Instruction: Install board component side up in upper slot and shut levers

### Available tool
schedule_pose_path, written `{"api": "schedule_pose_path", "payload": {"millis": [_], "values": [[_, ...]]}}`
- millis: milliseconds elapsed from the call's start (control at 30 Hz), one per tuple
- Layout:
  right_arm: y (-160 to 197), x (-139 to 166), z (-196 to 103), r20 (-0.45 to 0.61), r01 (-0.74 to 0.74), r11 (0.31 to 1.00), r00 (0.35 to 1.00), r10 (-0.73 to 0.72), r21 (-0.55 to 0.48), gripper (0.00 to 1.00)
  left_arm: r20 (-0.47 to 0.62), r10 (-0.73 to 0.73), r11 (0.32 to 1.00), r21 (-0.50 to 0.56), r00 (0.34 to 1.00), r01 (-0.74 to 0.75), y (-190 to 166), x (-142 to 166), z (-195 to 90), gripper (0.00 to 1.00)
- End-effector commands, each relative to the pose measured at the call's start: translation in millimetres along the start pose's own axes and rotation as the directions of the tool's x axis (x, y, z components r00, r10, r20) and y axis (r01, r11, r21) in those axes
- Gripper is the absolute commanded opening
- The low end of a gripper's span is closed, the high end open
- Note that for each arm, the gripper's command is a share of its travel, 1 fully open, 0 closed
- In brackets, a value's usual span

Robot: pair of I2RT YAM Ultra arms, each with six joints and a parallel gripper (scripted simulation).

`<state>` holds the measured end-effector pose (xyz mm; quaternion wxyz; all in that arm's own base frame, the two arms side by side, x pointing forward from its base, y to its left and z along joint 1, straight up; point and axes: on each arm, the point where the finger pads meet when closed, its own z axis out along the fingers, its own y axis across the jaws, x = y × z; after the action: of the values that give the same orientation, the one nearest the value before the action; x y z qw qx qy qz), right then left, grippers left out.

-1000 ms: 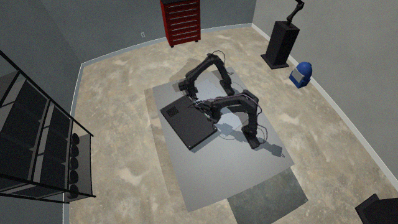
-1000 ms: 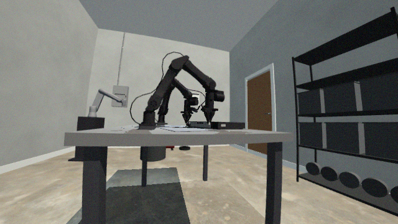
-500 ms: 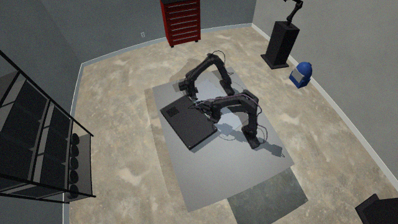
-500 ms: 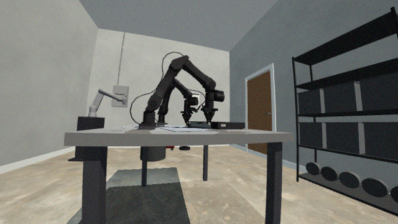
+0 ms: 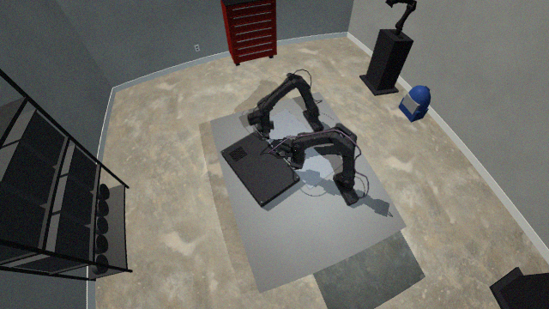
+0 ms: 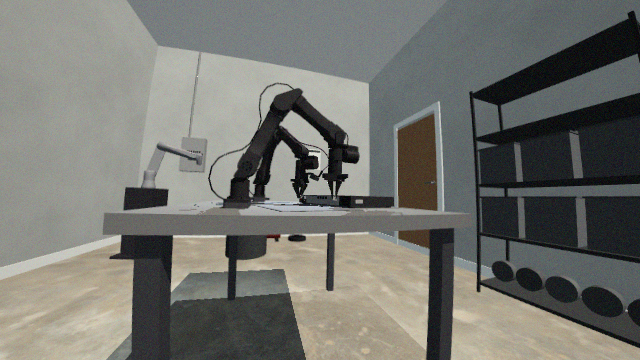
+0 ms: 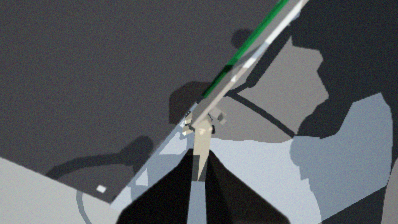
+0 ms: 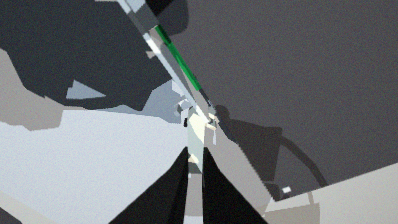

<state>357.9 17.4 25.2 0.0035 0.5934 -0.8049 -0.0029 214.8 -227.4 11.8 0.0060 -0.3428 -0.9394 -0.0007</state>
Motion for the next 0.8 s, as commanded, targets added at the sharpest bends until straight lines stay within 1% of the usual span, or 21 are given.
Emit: {"api": "schedule_pose_path", "payload": {"millis": [0,433,533,600,700,767], "values": [[-3.0,-2.7,-4.1,0.006,-0.053,0.998,0.999,0.052,0.039,0.04,0.015,-0.044,0.999,-0.014,0.999,0.044,-0.6,-5.5,-8.3,0.03],[-3.4,-1.6,-4.1,0.006,-0.056,0.998,0.998,0.056,0.039,0.04,0.015,-0.046,0.999,-0.014,0.999,0.046,0.2,-5.6,-8.3,0.03],[-4.0,0.0,-4.2,0.001,-0.118,0.992,0.993,0.118,0.045,0.04,0.014,-0.107,0.994,-0.013,0.994,0.107,-0.7,-5.2,-8.2,0.03],[-4.0,0.0,-4.2,0.001,-0.118,0.992,0.993,0.118,0.045,0.04,0.014,-0.107,0.994,-0.013,0.994,0.107,-0.7,-5.2,-8.2,0.03],[-1.4,-1.4,-4.2,0.007,-0.248,0.968,0.969,0.248,0.047,0.04,0.005,-0.238,0.971,-0.005,0.971,0.238,-4.8,-4.8,-6.4,0.03],[2.0,-4.0,-4.2,0.014,-0.220,0.975,0.976,0.219,0.040,0.04,0.007,-0.209,0.978,-0.004,0.978,0.209,-7.1,-6.2,-6.4,0.03]]}}
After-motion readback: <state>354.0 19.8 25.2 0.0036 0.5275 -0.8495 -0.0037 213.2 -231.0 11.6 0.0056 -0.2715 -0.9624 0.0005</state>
